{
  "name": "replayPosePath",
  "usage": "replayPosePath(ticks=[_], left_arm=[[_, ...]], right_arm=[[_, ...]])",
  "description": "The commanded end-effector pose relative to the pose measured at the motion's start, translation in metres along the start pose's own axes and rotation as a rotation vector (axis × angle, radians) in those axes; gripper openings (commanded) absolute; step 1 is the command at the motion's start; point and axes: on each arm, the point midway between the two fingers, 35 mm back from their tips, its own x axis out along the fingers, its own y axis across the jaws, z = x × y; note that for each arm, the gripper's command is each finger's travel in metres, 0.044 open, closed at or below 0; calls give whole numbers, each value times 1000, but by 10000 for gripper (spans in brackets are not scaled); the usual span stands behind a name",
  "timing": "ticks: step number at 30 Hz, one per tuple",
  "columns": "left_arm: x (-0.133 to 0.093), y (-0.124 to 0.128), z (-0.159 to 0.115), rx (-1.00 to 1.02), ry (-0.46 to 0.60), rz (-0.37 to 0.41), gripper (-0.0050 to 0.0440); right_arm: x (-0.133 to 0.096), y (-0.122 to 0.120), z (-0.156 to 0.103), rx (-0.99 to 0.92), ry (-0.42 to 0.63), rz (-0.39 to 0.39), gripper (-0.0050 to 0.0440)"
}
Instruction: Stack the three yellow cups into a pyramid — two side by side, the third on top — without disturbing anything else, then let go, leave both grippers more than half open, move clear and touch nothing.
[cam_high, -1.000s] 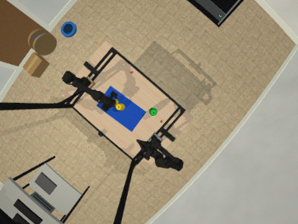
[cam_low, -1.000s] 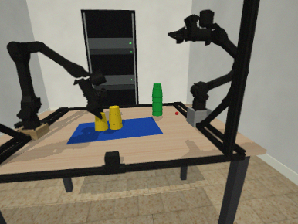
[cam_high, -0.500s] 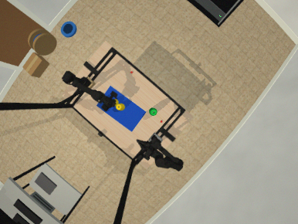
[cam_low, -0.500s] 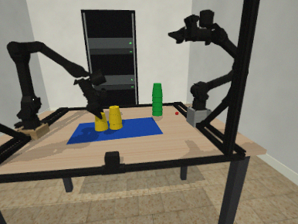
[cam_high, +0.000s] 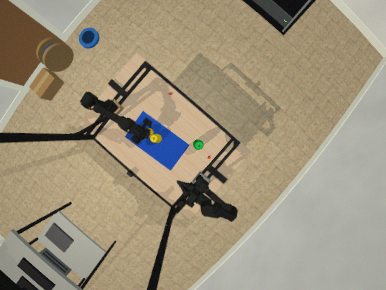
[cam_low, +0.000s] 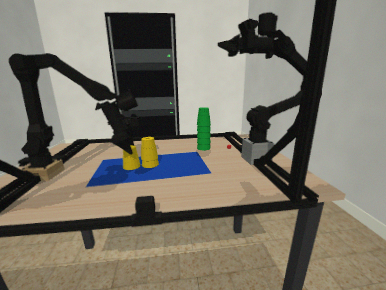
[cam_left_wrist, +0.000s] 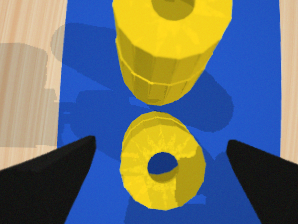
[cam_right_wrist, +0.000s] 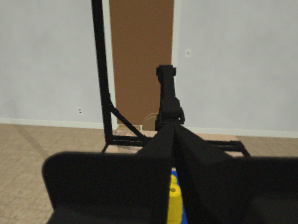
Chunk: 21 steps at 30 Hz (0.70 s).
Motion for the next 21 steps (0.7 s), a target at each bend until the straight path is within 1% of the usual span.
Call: replayPosePath(ticks=[1,2,5,6,21], left_arm=[[-2,0,1,-1,0,1,440],[-7,1,3,-1,0,1,440],[-39,1,11,-1,0,1,440],[-44,1,13,-1,0,1,440],[-46,1,13,-1,0,1,440]], right_arm=[[0,0,0,4,-1,1,0],[0,0,0,4,-1,1,0],[0,0,0,4,-1,1,0],[0,0,0,4,-1,1,0],[0,0,0,4,-1,1,0]])
